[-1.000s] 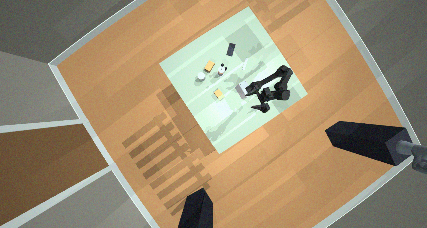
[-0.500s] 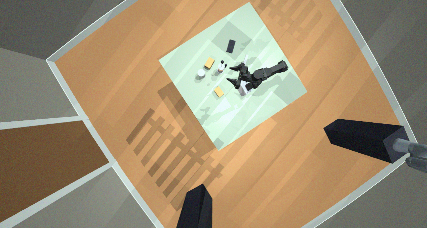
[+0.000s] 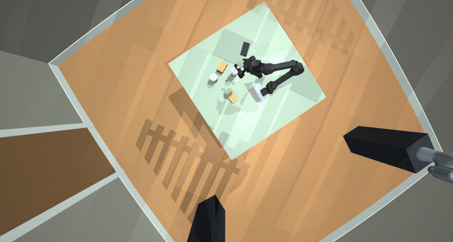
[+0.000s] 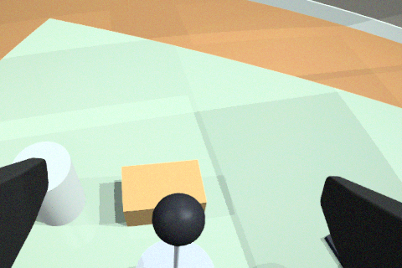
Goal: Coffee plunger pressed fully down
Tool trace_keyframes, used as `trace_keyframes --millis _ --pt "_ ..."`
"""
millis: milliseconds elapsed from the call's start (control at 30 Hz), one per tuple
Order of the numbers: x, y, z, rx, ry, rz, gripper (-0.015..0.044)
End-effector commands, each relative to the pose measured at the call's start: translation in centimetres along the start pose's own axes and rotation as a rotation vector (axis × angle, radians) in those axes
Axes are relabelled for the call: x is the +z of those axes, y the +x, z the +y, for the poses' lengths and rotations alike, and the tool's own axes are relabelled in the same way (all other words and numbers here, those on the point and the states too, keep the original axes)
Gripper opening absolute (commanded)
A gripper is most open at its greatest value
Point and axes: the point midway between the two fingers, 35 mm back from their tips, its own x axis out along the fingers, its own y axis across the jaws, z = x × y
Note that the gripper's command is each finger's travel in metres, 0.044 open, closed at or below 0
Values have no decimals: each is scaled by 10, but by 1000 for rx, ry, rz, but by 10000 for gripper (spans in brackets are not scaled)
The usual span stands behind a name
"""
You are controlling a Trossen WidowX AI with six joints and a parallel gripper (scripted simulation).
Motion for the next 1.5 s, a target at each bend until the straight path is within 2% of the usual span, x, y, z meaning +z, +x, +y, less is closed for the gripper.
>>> trace_keyframes --millis 0,233,1233,1467 --pt "-10 6 -1 -9 -17 5 440" --pt "-55 28 0 -5 -21 4 440" --pt "-55 68 0 -5 -22 2 440" --pt "-55 68 0 -5 -22 2 256"
